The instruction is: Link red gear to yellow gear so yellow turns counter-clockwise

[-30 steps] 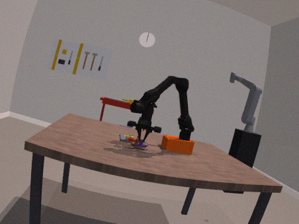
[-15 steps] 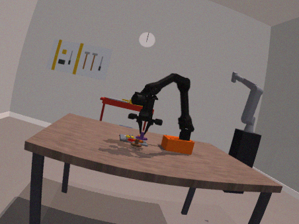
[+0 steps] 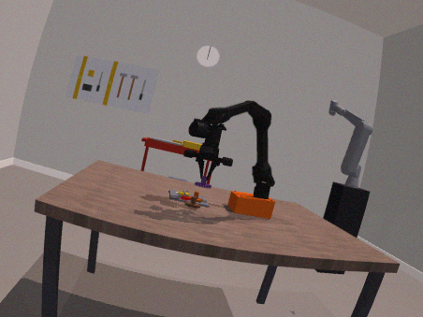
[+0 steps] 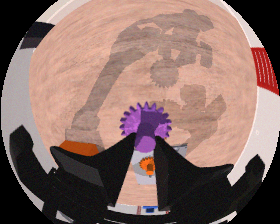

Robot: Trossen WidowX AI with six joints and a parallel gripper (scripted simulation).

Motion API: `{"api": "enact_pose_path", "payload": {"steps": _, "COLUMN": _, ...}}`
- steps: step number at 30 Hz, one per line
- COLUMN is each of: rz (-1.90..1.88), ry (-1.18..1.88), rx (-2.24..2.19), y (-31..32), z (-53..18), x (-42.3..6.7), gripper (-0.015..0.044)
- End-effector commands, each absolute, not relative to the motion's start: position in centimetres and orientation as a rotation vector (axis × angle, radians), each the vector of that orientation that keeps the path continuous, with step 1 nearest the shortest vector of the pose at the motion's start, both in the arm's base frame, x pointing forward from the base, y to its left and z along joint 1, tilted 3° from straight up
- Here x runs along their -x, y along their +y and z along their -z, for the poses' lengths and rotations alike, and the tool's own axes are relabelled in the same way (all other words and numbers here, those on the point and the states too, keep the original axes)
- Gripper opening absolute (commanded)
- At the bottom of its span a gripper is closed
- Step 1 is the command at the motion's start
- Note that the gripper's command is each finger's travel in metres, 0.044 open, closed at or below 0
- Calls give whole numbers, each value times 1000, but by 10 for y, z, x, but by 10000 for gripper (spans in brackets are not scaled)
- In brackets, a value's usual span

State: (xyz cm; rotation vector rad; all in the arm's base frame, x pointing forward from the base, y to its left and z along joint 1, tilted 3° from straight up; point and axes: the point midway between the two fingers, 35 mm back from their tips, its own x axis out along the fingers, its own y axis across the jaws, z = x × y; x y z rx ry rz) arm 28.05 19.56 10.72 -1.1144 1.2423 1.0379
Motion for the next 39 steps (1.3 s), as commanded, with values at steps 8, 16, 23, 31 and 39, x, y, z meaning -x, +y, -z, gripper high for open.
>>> {"api": "enact_pose_path", "payload": {"steps": 8, "rz": -1026, "ry": 1220, "rx": 1112, "y": 193, "z": -147, "x": -275, "gripper": 0}}
{"api": "enact_pose_path", "payload": {"steps": 16, "rz": -1026, "ry": 1220, "rx": 1112, "y": 191, "z": -148, "x": -276, "gripper": 0}}
{"api": "enact_pose_path", "payload": {"steps": 23, "rz": -1025, "ry": 1221, "rx": 1113, "y": 176, "z": -143, "x": -283, "gripper": 0}}
{"api": "enact_pose_path", "payload": {"steps": 31, "rz": -1024, "ry": 1222, "rx": 1113, "y": 158, "z": -137, "x": -291, "gripper": 0}}
{"api": "enact_pose_path", "payload": {"steps": 39, "rz": -1023, "ry": 1225, "rx": 1112, "y": 140, "z": -130, "x": -298, "gripper": 0}}
